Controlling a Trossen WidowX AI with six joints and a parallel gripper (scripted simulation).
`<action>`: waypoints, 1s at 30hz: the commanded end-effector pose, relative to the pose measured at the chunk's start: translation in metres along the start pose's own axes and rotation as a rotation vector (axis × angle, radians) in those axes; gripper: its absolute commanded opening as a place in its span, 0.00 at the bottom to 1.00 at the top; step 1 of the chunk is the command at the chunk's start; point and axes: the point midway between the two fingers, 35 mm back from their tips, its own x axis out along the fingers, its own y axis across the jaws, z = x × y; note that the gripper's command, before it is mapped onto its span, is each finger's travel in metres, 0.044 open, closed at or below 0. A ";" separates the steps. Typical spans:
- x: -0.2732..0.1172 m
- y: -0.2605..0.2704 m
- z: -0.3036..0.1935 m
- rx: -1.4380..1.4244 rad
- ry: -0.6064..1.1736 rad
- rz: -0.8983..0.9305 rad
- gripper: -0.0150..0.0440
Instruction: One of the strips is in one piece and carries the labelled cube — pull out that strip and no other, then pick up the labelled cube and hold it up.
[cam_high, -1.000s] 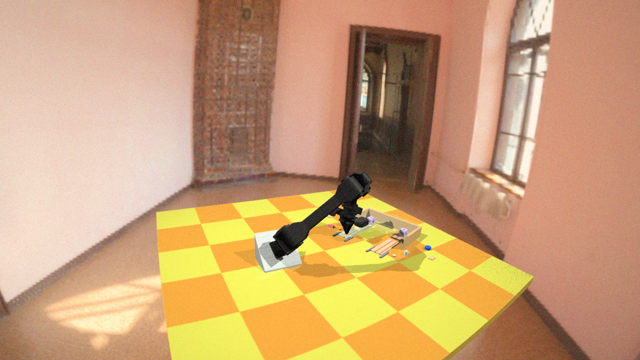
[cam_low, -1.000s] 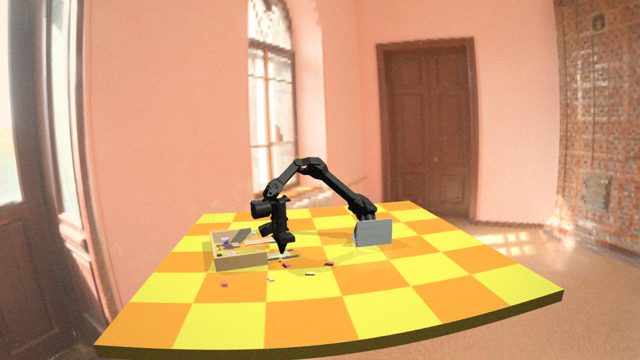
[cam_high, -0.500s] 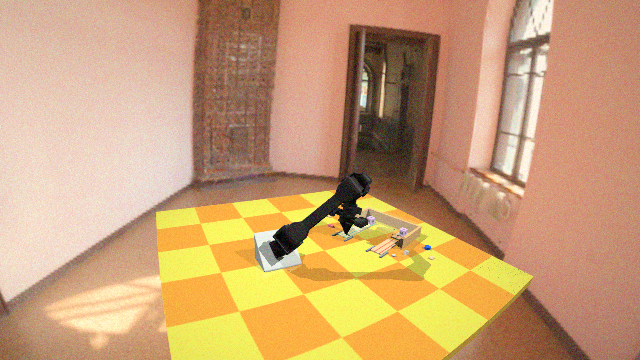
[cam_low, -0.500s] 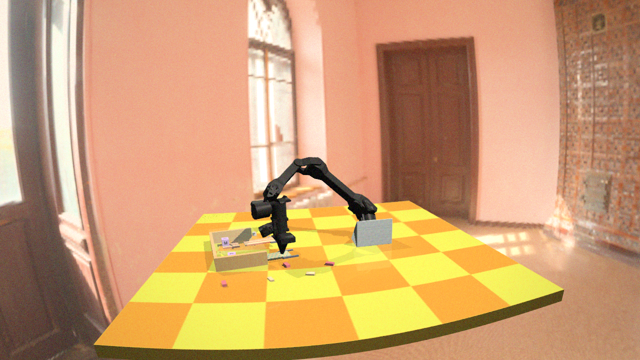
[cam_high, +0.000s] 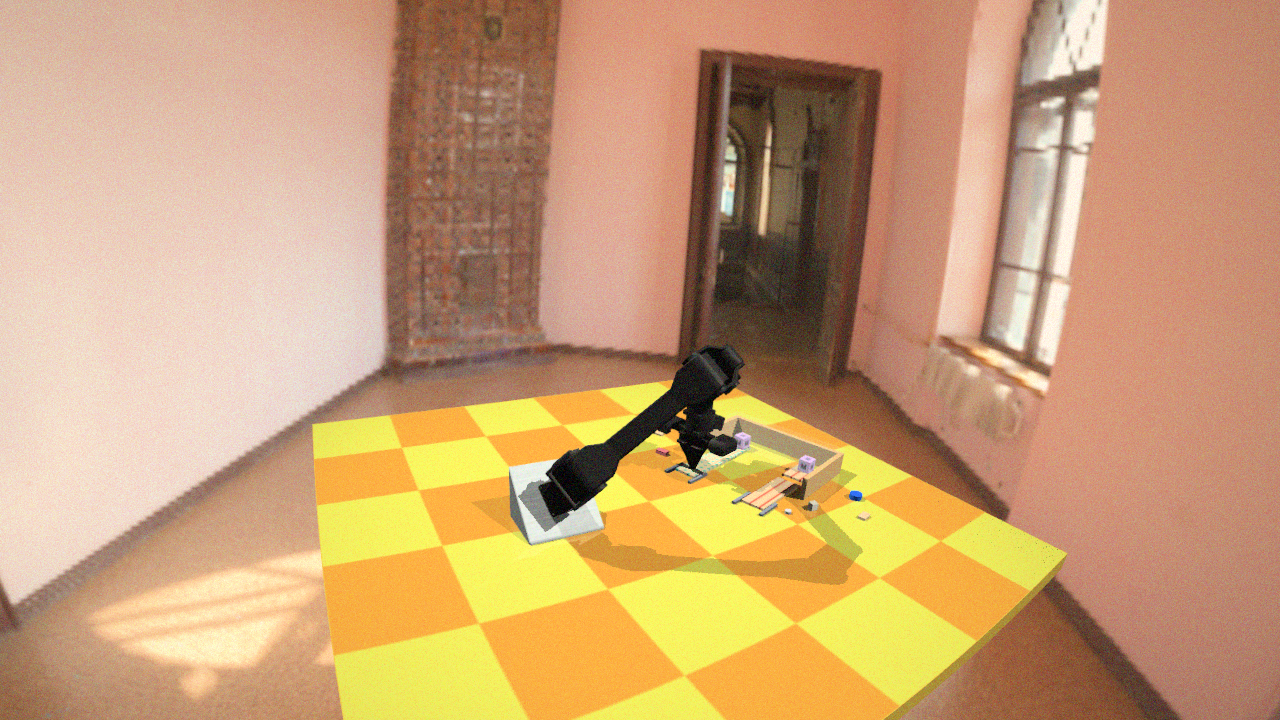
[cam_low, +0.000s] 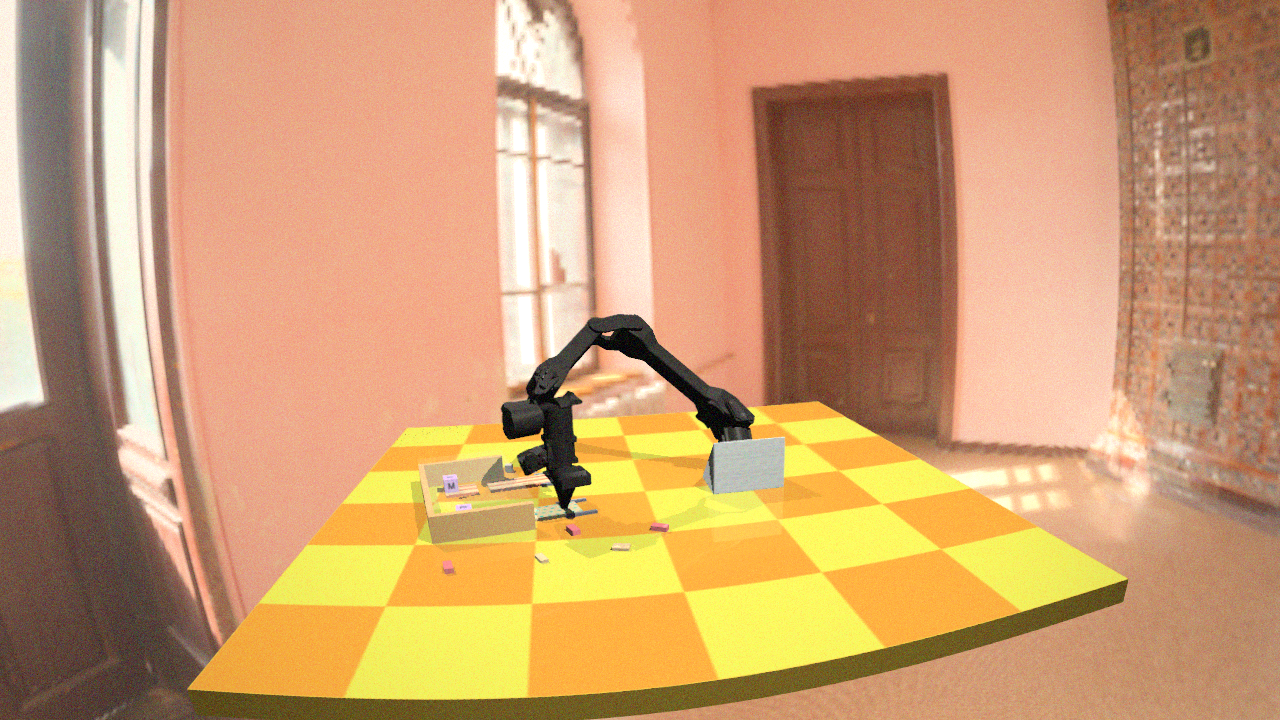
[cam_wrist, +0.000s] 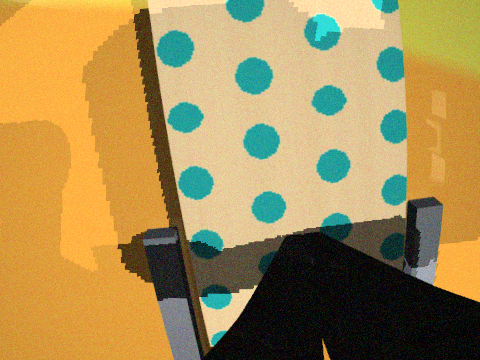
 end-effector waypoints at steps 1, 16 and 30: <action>0.002 0.000 -0.001 -0.005 0.002 -0.003 0.25; 0.003 0.000 -0.001 -0.005 0.002 -0.003 0.25; 0.004 0.000 0.000 -0.005 0.002 -0.003 0.25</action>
